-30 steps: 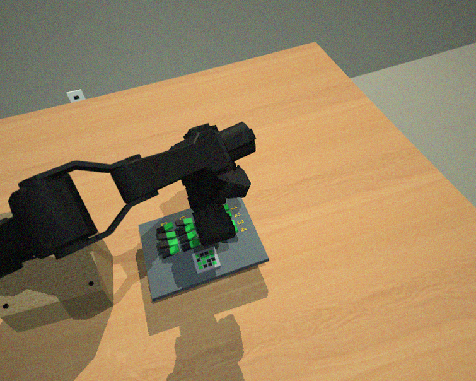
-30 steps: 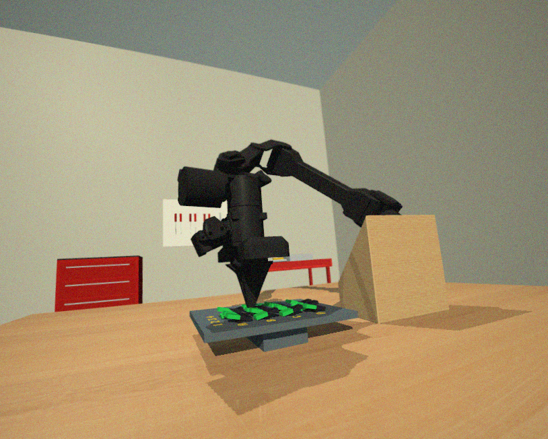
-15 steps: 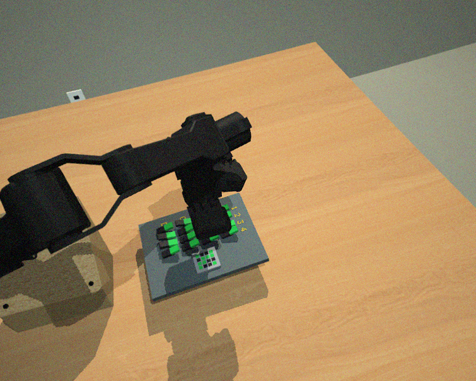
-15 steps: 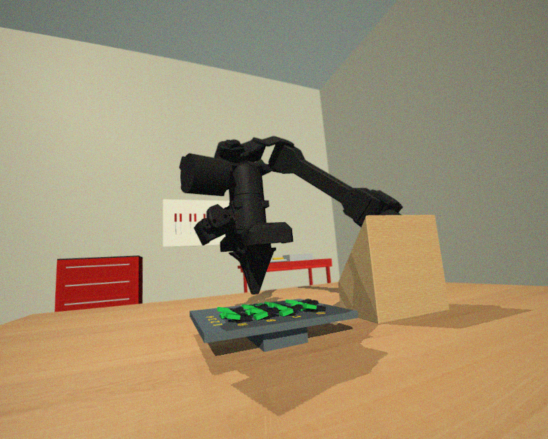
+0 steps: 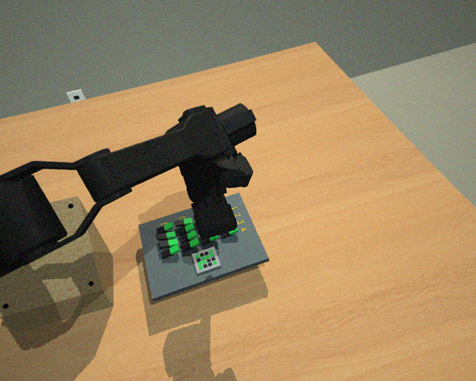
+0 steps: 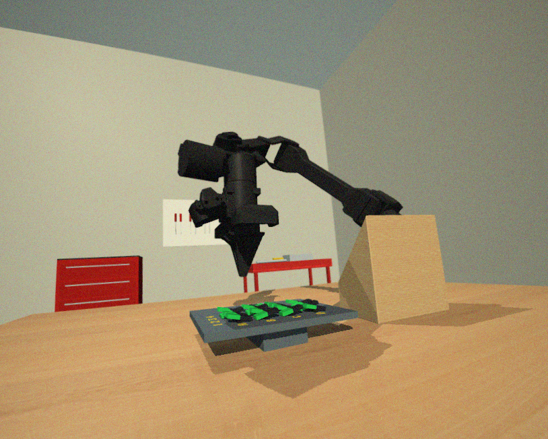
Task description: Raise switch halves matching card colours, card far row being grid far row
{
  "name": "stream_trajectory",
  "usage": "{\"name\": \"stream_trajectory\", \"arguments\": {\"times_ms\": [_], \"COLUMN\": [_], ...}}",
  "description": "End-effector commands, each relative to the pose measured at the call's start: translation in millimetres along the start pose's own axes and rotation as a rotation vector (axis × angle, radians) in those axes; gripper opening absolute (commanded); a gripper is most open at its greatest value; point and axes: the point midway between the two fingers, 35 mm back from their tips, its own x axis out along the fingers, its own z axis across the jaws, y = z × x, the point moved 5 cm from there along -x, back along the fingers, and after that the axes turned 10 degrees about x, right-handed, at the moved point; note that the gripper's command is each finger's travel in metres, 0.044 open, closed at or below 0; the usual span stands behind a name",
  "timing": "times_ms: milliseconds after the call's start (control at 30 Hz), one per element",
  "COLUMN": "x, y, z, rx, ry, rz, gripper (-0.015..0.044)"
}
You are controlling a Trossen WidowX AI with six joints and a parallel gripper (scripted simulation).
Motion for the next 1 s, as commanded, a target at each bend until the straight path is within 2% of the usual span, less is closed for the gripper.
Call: {"name": "stream_trajectory", "arguments": {"times_ms": [0, 567, 967], "x": [18.8, 41.8, 42.9], "y": [2.4, 2.5, 2.5], "z": [-0.8, -1.1, -1.2], "rx": [-0.01, -0.01, -0.01], "ry": [0.013, 0.014, 0.014], "rz": [0.027, 0.027, 0.027], "gripper": [0.0, 0.0, 0.0]}}
